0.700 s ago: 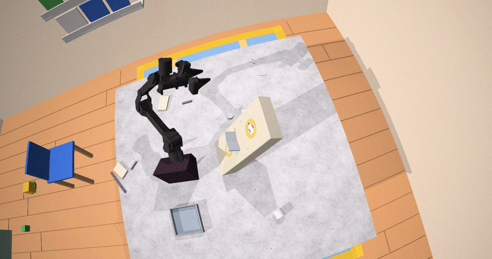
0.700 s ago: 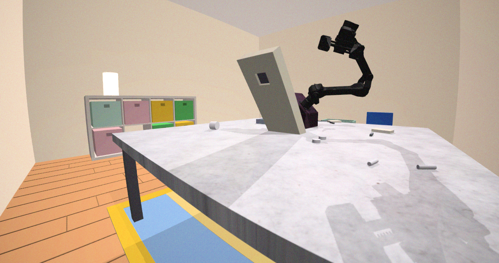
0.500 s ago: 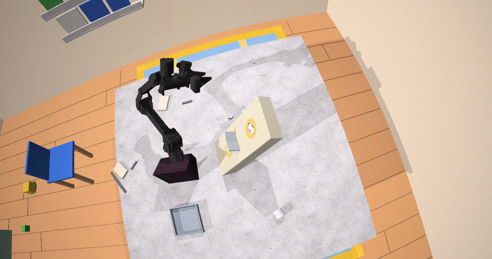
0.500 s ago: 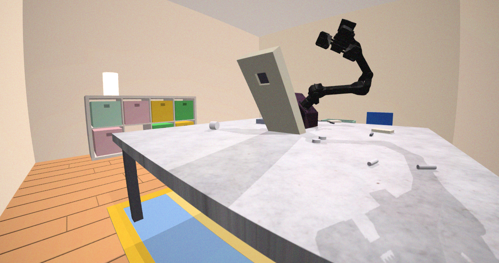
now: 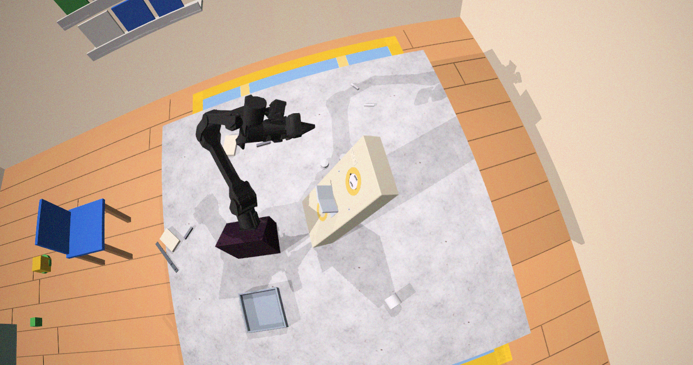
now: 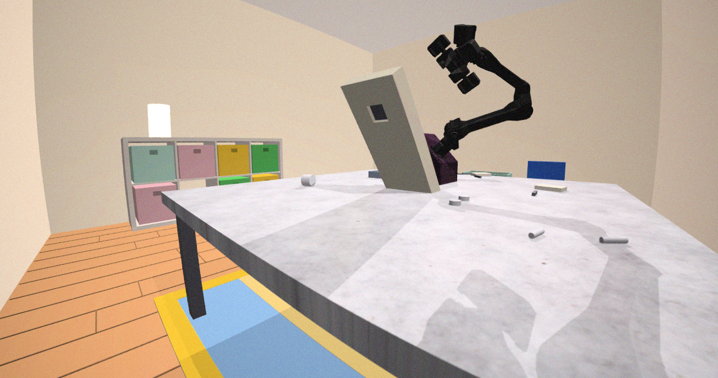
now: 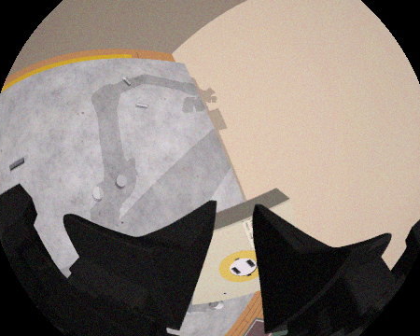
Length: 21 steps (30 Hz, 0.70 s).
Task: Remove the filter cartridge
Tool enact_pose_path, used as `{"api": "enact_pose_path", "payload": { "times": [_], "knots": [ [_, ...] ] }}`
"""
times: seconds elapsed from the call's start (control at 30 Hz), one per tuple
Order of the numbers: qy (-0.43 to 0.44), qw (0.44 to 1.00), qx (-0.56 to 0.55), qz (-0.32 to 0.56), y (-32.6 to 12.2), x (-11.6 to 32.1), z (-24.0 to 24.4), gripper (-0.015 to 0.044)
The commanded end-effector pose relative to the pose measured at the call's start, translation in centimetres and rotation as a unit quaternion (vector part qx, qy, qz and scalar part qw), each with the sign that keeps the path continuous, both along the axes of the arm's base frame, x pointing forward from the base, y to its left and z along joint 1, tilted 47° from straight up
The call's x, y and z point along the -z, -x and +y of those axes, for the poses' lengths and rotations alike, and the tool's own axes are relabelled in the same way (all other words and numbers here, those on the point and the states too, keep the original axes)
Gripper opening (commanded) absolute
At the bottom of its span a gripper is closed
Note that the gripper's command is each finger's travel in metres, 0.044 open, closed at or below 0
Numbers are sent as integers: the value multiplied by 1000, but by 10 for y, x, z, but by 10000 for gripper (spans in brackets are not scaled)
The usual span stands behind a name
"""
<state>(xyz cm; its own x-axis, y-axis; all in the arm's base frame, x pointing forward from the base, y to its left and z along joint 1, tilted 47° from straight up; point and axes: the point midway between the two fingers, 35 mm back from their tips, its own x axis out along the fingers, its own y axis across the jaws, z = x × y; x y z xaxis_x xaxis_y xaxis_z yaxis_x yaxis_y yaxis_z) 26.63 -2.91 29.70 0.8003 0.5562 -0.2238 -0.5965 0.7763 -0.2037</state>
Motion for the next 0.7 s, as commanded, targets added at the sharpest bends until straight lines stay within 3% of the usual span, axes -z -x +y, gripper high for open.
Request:
{"api": "enact_pose_path", "payload": {
  "times": [0.0,0.47,0.67],
  "knots": [
    [123,991,-36,-46,-25,59,-33,108],
    [304,935,-113,-142,-41,138,-66,108],
    [307,934,-114,-144,-41,140,-66,108]
  ]
}}
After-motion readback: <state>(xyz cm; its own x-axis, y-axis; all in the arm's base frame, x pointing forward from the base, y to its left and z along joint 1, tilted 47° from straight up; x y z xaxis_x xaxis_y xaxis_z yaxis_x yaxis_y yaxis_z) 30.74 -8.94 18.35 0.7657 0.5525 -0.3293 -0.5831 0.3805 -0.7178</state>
